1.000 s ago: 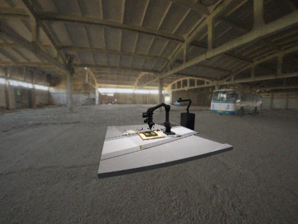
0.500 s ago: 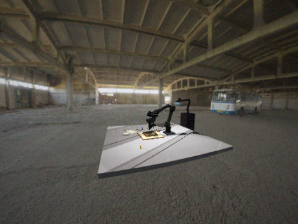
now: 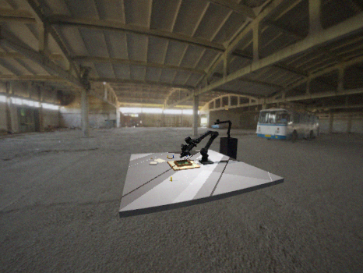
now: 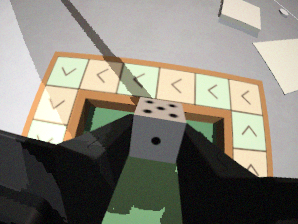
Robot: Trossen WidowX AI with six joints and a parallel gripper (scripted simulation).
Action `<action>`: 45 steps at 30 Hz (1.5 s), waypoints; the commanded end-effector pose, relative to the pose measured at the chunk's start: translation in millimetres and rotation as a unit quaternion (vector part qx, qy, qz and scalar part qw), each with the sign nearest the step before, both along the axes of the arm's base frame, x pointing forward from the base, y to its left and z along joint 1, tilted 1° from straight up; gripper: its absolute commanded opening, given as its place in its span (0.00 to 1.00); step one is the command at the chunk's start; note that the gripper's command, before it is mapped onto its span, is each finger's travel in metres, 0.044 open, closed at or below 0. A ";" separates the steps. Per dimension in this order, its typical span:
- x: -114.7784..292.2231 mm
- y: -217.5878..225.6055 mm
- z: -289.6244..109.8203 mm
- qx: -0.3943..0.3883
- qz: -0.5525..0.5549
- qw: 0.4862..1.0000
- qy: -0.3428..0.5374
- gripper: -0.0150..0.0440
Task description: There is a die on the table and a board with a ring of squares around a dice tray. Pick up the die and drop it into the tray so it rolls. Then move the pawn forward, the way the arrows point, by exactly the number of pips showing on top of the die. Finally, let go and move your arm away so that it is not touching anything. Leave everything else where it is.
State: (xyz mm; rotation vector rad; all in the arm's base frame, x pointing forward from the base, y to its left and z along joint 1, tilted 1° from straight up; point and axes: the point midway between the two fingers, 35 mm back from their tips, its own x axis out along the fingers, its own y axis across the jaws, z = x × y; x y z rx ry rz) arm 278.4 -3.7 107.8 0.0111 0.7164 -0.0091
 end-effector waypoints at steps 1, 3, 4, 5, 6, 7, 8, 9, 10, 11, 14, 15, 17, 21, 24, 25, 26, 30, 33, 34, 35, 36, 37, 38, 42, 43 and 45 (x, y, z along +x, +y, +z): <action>-6.1 0.0 8.8 0.002 0.000 1.000 -0.012 0.25; -18.9 -0.6 21.2 0.002 0.000 1.000 -0.012 0.25; -25.0 -0.8 26.4 0.002 0.000 1.000 -0.012 0.25; -28.9 -0.9 29.4 0.002 0.000 1.000 -0.011 0.25; -30.2 -0.9 30.3 0.002 0.000 1.000 -0.011 0.25; -30.2 -0.9 30.3 0.002 0.000 1.000 -0.011 0.25; -30.2 -0.9 30.3 0.002 0.000 1.000 -0.011 0.25; -30.6 -0.9 29.4 0.002 0.000 1.000 -0.011 0.25; -31.0 -0.9 28.4 0.002 0.000 1.000 -0.011 0.25; -31.0 -0.9 28.4 0.002 0.000 1.000 -0.011 0.25; -31.0 -0.9 28.4 0.002 0.000 1.000 -0.011 0.25; -30.9 -0.9 28.9 0.002 0.000 1.000 -0.011 0.25; -29.9 -1.3 27.6 0.003 -0.003 1.000 -0.010 0.25; -29.9 -1.3 27.6 0.003 -0.003 1.000 -0.010 0.25; -29.9 -1.3 27.6 0.003 -0.003 1.000 -0.010 0.25; -29.9 -1.3 27.6 0.003 -0.003 1.000 -0.010 0.30; -29.9 -1.3 27.6 0.003 -0.003 1.000 -0.010 0.34; -29.9 -1.3 27.6 0.003 -0.003 1.000 -0.010 0.52; -29.8 -1.3 29.3 0.003 -0.002 1.000 -0.010 0.65; -29.7 -1.4 34.2 0.003 -0.002 1.000 -0.010 0.70; -29.6 -1.5 42.4 0.002 -0.002 1.000 -0.011 0.74; -29.8 -1.6 53.0 0.002 -0.001 1.000 -0.011 0.79; -30.3 -1.7 61.1 0.002 -0.001 1.000 -0.011 0.83; -30.8 -1.7 66.0 0.002 0.000 1.000 -0.011 0.88; -30.6 -1.7 67.2 0.002 0.000 1.000 -0.007 1.00; -29.7 -1.7 65.9 0.003 0.000 1.000 0.006 1.00; -26.4 -1.7 61.2 0.004 0.000 0.999 0.054 1.00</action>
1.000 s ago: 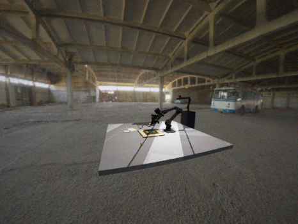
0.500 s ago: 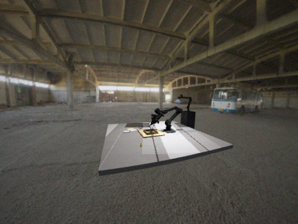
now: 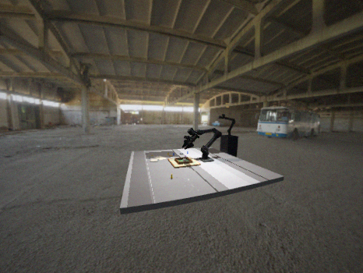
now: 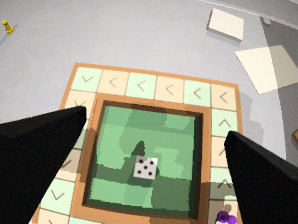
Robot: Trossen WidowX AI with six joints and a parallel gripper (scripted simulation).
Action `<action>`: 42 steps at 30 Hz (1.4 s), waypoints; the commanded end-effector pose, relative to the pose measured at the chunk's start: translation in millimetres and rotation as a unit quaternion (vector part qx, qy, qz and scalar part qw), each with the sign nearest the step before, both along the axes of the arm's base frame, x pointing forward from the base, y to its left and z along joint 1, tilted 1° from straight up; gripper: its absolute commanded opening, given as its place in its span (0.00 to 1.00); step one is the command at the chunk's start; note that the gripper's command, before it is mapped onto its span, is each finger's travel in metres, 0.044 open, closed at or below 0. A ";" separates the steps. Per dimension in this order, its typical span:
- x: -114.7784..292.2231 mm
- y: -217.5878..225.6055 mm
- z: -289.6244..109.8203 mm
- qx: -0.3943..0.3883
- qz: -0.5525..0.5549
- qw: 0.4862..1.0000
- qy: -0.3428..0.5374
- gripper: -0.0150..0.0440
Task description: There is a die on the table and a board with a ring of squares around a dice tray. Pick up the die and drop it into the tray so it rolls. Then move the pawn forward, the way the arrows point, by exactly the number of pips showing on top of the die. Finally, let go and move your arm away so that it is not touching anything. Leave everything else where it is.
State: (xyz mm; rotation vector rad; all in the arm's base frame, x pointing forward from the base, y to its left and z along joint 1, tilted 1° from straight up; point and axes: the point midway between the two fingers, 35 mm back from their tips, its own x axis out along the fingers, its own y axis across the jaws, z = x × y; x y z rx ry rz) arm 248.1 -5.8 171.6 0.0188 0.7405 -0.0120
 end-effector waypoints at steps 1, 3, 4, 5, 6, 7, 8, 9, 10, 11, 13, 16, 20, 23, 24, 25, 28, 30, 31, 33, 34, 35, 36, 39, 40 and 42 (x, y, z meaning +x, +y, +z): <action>5.6 0.4 -5.3 0.001 0.003 0.998 0.069 1.00; 8.9 0.4 -10.7 0.002 0.003 0.993 0.121 1.00; 10.5 0.5 -13.5 0.003 0.004 0.989 0.148 1.00; 12.0 0.5 -16.3 0.003 0.004 0.985 0.174 1.00; 13.4 0.5 -19.1 0.003 0.004 0.980 0.200 1.00; 14.8 0.6 -21.9 0.004 0.005 0.974 0.225 1.00; 16.2 0.6 -24.8 0.004 0.005 0.968 0.251 1.00; 17.5 0.7 -27.7 0.004 0.005 0.961 0.277 1.00; 18.7 0.7 -30.6 0.005 0.006 0.953 0.302 1.00; 19.9 0.8 -33.5 0.005 0.006 0.945 0.327 1.00; 22.1 0.9 -38.9 0.005 0.007 0.928 0.372 1.00; 21.4 1.2 -35.6 0.007 0.005 0.940 0.341 1.00; 16.4 -16.8 -40.7 0.011 -0.011 0.937 0.348 0.87; 1.8 -52.1 -51.1 0.021 -0.044 0.931 0.361 0.73; -4.1 -63.1 -54.6 0.025 -0.054 0.929 0.366 0.69; -10.6 -73.7 -58.0 0.029 -0.065 0.926 0.370 0.64; -32.5 -102.1 -68.1 0.044 -0.095 0.918 0.383 0.59; -42.3 -112.4 -72.3 0.051 -0.108 0.914 0.388 0.59; -43.6 -113.7 -72.8 0.052 -0.109 0.914 0.388 0.59; -43.6 -113.7 -72.8 0.052 -0.109 0.914 0.388 0.59; -43.6 -113.7 -72.8 0.052 -0.109 0.914 0.388 0.59; -43.6 -113.7 -72.8 0.052 -0.109 0.914 0.388 0.59; -43.0 -113.3 -72.7 0.052 -0.109 0.914 0.388 0.59; -41.8 -112.8 -77.5 0.052 -0.109 0.914 0.388 0.59; -41.3 -112.6 -82.9 0.052 -0.109 0.914 0.388 0.59; -40.8 -112.3 -87.7 0.052 -0.109 0.914 0.388 0.59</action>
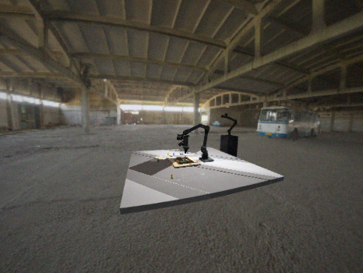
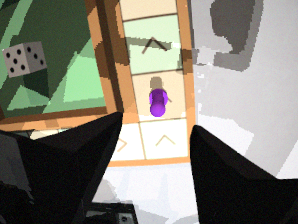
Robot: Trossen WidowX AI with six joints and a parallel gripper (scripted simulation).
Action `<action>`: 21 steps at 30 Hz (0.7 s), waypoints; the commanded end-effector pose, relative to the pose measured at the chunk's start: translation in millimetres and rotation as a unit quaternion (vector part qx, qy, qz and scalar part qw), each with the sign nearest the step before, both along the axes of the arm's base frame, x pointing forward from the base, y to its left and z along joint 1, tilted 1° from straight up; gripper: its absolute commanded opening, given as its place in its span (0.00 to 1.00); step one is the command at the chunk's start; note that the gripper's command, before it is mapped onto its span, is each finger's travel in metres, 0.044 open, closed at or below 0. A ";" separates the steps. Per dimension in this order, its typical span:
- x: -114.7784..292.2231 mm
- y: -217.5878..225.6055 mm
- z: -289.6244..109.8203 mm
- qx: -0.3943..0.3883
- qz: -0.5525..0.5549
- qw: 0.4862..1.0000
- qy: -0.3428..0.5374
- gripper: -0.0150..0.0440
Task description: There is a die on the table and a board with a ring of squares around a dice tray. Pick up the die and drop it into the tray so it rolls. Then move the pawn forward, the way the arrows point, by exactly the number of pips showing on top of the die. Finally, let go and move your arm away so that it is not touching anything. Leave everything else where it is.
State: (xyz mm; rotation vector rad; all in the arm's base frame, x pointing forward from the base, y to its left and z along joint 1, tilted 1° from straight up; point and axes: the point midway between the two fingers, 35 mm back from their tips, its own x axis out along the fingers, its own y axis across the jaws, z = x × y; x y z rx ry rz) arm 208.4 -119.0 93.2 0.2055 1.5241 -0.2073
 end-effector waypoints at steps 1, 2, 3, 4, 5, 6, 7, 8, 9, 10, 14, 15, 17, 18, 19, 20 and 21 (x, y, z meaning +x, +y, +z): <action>-1.2 0.8 -9.3 0.003 0.000 1.000 0.005 0.59; -1.2 0.8 -9.6 0.003 0.000 1.000 0.005 0.59; -1.1 0.8 -10.4 0.003 0.000 1.000 0.005 0.59; -1.0 0.7 -11.7 0.003 0.000 1.000 0.005 0.59; -0.8 0.7 -13.3 0.003 0.000 1.000 0.005 0.59; -0.7 0.6 -14.9 0.003 0.000 1.000 0.005 0.59; -0.6 0.6 -16.5 0.003 0.000 1.000 0.005 0.59; -0.5 0.5 -18.2 0.003 0.000 1.000 0.005 0.59; -0.4 0.5 -19.8 0.003 0.000 1.000 0.005 0.59; -0.3 0.5 -21.4 0.003 0.000 1.000 0.005 0.59; -0.1 0.4 -27.8 0.003 0.000 1.000 0.005 0.59; -0.1 0.5 -29.4 0.003 0.000 1.000 0.005 0.59; -0.1 0.5 -32.6 0.003 0.000 1.000 0.005 0.59; -0.1 0.5 -34.2 0.003 0.000 1.000 0.005 0.59; -0.1 0.5 -35.7 0.003 0.000 1.000 0.005 0.59; -0.1 0.6 -37.3 0.003 0.000 1.000 0.005 0.59; -0.1 0.6 -38.9 0.003 0.000 1.000 0.005 0.59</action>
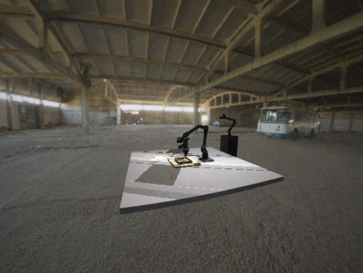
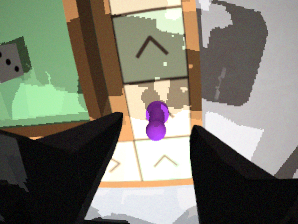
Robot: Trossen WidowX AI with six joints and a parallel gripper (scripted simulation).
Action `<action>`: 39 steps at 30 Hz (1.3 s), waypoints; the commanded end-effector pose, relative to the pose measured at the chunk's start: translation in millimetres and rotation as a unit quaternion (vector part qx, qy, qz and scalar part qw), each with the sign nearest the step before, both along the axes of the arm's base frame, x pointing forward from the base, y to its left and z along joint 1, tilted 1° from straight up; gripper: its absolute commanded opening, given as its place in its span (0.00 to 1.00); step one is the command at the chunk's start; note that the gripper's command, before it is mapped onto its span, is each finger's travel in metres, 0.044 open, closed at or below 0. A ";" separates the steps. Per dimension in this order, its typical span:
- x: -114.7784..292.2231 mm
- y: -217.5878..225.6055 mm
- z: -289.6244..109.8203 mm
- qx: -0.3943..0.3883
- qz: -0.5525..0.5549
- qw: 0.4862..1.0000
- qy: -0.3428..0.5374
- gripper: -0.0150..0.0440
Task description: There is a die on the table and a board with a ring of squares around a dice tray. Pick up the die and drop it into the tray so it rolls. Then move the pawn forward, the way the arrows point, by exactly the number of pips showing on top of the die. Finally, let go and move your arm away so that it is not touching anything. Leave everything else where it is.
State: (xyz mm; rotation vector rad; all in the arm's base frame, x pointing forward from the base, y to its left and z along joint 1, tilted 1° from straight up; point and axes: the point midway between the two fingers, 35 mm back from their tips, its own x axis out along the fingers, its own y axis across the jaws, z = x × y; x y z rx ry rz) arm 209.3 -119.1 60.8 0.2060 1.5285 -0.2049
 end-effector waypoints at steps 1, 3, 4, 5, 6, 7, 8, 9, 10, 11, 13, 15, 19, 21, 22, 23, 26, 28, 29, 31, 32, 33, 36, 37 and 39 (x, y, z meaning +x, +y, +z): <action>-1.0 0.8 -8.0 0.002 0.000 1.000 0.003 0.59; -1.1 0.9 -11.2 0.002 0.000 1.000 0.003 0.59; -1.2 0.9 -12.8 0.002 0.000 1.000 0.003 0.59; -1.3 1.0 -14.4 0.002 0.000 1.000 0.003 0.59; -1.4 1.1 -15.9 0.002 0.000 1.000 0.003 0.59; -1.5 1.1 -17.2 0.002 0.000 1.000 0.003 0.59; -1.5 1.2 -17.9 0.002 0.000 1.000 0.003 0.59; -1.5 1.2 -18.1 0.002 0.000 1.000 0.003 0.59; -1.5 1.2 -18.1 0.002 0.000 1.000 0.003 0.55; -1.5 1.2 -18.1 0.002 0.000 1.000 0.003 0.50; -1.5 1.2 -18.1 0.002 0.000 1.000 0.003 0.42; -1.5 1.2 -18.1 0.002 0.000 1.000 0.003 0.33; -1.5 1.2 -18.1 0.002 0.000 1.000 0.003 0.28; -1.5 1.2 -18.1 0.002 0.000 1.000 0.003 0.26; -1.5 1.2 -18.1 0.002 0.000 1.000 0.003 0.25; -1.5 1.2 -18.1 0.002 0.000 1.000 0.003 0.25; -1.4 1.1 -17.4 0.002 0.000 1.000 0.003 0.25; -0.2 0.1 -11.0 0.002 0.000 1.000 0.003 0.25; 0.5 -0.6 -6.1 0.002 0.000 1.000 0.003 0.25; 1.8 -1.8 3.8 0.002 0.000 1.000 0.003 0.25; 2.2 -2.3 8.8 0.002 0.000 1.000 0.003 0.25; 2.6 -2.8 13.8 0.002 0.000 1.000 0.003 0.25; 3.2 -3.8 29.1 0.001 0.000 1.000 0.003 0.25; 3.2 -4.1 34.2 0.001 0.000 1.000 0.003 0.25; 2.9 -4.4 44.5 0.001 0.000 1.000 0.003 0.25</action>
